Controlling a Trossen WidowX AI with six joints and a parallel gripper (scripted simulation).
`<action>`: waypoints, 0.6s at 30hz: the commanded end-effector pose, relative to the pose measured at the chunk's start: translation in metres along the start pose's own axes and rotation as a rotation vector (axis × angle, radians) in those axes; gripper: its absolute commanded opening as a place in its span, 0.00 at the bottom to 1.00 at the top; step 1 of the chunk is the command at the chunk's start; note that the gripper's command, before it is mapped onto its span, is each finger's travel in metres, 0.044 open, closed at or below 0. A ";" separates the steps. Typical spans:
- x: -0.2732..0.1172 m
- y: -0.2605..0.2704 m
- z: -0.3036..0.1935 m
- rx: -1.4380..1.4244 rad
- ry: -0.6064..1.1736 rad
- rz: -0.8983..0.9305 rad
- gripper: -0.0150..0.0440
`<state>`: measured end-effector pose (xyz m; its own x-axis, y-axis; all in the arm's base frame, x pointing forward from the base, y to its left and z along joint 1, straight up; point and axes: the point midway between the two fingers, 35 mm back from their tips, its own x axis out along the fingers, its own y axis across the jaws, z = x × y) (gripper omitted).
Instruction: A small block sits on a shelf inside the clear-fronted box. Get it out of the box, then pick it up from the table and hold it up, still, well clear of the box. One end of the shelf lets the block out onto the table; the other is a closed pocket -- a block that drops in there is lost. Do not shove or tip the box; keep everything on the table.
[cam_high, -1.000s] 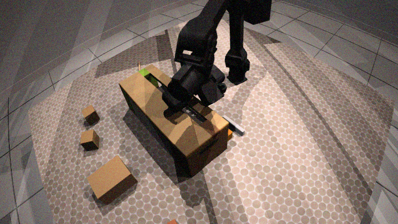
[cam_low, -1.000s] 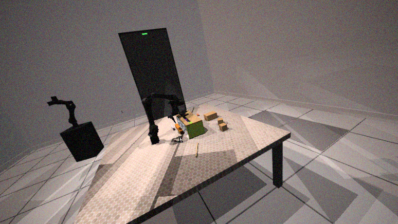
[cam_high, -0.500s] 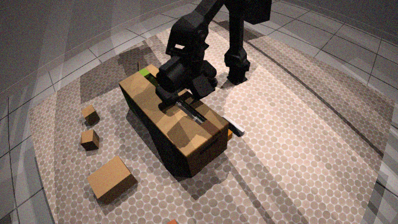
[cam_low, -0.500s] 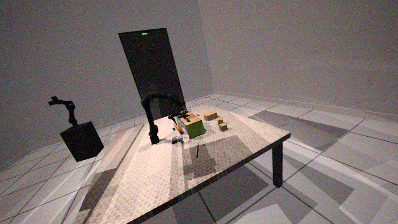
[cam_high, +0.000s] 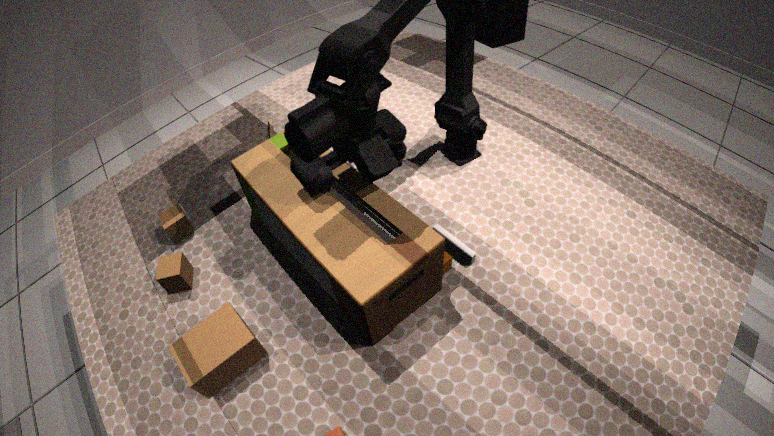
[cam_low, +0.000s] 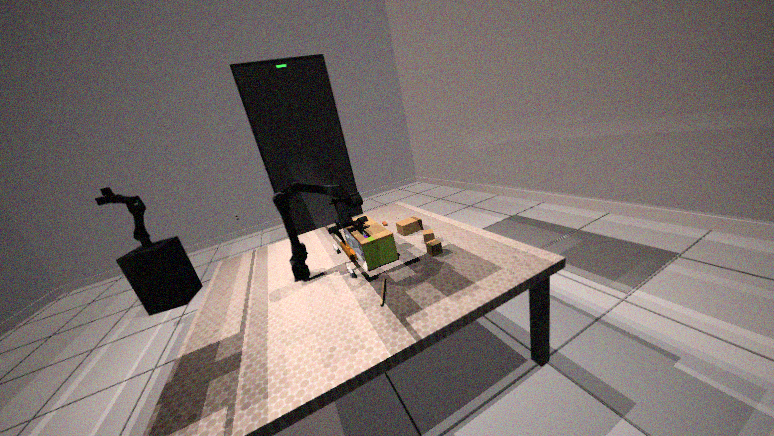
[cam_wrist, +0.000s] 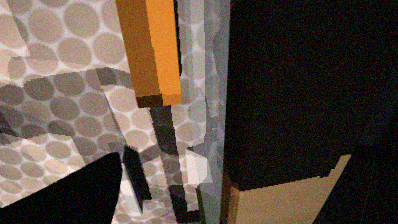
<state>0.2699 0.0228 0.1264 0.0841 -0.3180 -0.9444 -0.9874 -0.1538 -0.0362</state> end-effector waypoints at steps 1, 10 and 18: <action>0.004 0.001 -0.009 -0.003 0.005 0.004 0.93; 0.000 0.001 0.004 -0.003 0.003 0.004 0.93; 0.001 0.001 0.000 -0.003 0.004 0.004 0.93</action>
<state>0.2681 0.0249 0.1250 0.0803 -0.3215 -0.9435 -0.9873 -0.1558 -0.0310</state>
